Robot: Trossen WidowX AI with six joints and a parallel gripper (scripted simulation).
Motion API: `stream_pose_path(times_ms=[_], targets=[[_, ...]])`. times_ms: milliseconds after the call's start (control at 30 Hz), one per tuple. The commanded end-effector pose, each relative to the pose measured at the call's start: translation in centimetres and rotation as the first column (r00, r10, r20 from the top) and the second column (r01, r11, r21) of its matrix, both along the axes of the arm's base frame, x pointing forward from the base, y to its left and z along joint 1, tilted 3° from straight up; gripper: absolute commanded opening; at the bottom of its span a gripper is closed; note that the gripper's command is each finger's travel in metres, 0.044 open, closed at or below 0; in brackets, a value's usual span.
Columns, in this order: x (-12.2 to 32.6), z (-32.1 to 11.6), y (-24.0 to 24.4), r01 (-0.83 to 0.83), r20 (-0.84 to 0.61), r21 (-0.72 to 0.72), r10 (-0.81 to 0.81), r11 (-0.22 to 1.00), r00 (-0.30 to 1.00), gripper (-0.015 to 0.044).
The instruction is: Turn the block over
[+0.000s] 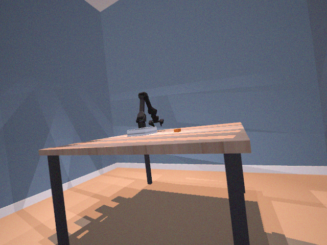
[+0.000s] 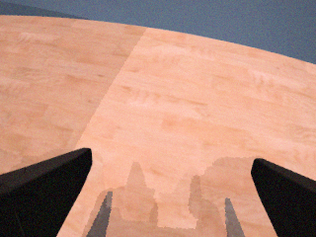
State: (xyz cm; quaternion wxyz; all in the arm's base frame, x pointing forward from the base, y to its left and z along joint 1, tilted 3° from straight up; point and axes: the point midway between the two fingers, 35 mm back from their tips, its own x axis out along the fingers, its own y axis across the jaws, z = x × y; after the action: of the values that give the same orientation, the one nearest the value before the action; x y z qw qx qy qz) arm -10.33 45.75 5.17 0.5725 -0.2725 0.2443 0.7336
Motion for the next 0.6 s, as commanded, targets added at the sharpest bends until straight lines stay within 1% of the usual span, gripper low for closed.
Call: stream_pose_path(times_ms=[0, 167, 333, 433, 567], targets=[[7.4, -0.4, 0.7, 0.154, 0.025, -0.063, -0.153, 0.986, 0.988, 0.044], [16.6, 0.1, -0.5, 0.329, 0.073, -0.104, -0.323, 0.938, 0.944, 0.044], [24.3, -0.4, -3.1, 0.484, 0.092, -0.187, -0.475, 0.855, 0.875, 0.044], [29.0, -0.7, -5.6, 0.569, 0.106, -0.238, -0.561, 0.787, 0.821, 0.044], [34.9, -1.1, -10.2, 0.669, 0.125, -0.308, -0.669, 0.676, 0.733, 0.044]])
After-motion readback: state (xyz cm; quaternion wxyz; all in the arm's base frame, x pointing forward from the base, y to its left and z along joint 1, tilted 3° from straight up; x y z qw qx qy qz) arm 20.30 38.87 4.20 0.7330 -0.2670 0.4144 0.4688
